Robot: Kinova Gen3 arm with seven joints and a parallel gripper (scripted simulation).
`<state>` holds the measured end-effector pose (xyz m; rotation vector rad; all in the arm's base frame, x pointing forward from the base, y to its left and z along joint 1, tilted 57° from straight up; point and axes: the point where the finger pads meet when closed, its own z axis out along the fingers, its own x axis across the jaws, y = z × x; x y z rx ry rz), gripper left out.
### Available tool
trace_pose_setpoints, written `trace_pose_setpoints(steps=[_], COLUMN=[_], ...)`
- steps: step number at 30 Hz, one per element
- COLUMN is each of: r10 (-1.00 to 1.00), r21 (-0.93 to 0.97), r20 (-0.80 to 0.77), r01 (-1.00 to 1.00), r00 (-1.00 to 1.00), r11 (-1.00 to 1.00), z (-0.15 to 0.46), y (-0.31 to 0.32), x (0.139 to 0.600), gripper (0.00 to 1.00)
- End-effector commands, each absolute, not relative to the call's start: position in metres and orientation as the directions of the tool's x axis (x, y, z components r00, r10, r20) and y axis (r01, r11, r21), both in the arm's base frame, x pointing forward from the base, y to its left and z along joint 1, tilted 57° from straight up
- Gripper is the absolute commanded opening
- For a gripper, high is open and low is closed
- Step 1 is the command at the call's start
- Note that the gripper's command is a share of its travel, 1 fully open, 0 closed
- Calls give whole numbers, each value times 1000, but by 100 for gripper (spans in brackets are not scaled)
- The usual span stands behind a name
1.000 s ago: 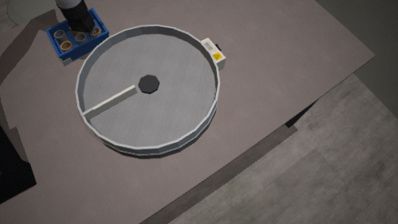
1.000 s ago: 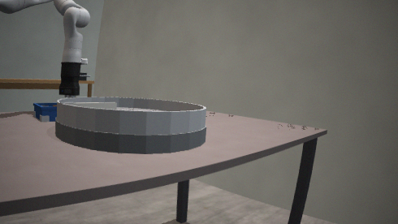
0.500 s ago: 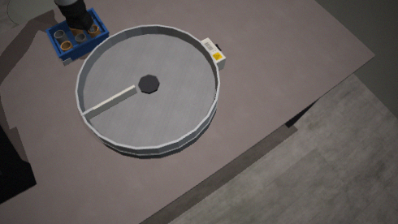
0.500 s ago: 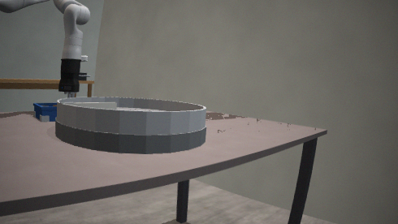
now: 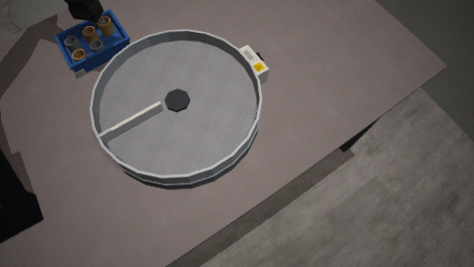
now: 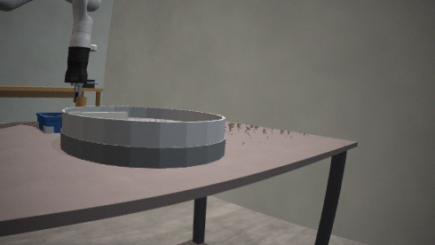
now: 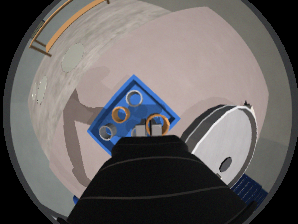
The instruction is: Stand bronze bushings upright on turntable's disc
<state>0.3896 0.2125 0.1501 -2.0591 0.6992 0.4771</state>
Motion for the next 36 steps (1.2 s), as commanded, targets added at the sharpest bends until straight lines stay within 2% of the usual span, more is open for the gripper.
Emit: trace_pose_setpoints(steps=[1,10,36], r10=[-309,-310,-309], r21=[-632,-633,-630], r20=[-559,-559,-563], r01=[-637,-637,-640], r00=[769,769,766], r11=[-442,-440,-439], z=[162,175,174], y=[195,176,175], x=[397,399,398], gripper=[0,0,0])
